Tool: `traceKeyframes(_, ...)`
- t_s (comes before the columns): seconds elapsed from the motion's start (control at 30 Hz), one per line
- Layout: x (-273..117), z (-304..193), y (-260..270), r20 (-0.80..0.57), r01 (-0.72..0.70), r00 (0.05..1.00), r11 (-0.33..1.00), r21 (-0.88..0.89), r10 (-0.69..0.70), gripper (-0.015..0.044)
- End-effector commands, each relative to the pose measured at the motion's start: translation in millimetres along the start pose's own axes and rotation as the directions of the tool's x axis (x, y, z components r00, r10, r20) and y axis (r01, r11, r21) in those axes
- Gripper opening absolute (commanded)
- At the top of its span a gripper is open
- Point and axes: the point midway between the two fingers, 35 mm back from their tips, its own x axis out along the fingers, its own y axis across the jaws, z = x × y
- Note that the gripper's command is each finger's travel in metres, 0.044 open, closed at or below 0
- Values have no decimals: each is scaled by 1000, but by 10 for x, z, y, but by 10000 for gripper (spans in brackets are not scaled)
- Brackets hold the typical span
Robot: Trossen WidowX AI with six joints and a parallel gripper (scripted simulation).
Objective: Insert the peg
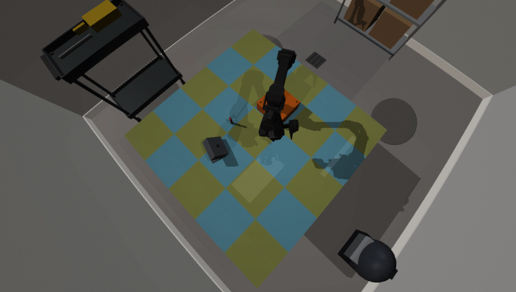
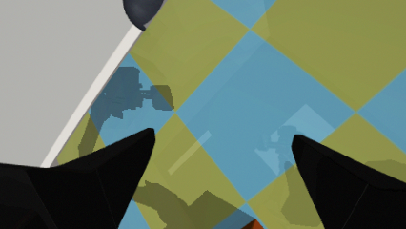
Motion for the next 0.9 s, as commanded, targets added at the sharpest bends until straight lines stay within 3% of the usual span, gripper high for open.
traceKeyframes(0.0, 20, 11, -165, -8, 36, 999, 999, 23, -36, 440)
traceKeyframes(0.87, -74, -101, -1409, -84, 289, 957, 919, 268, -276, 440)
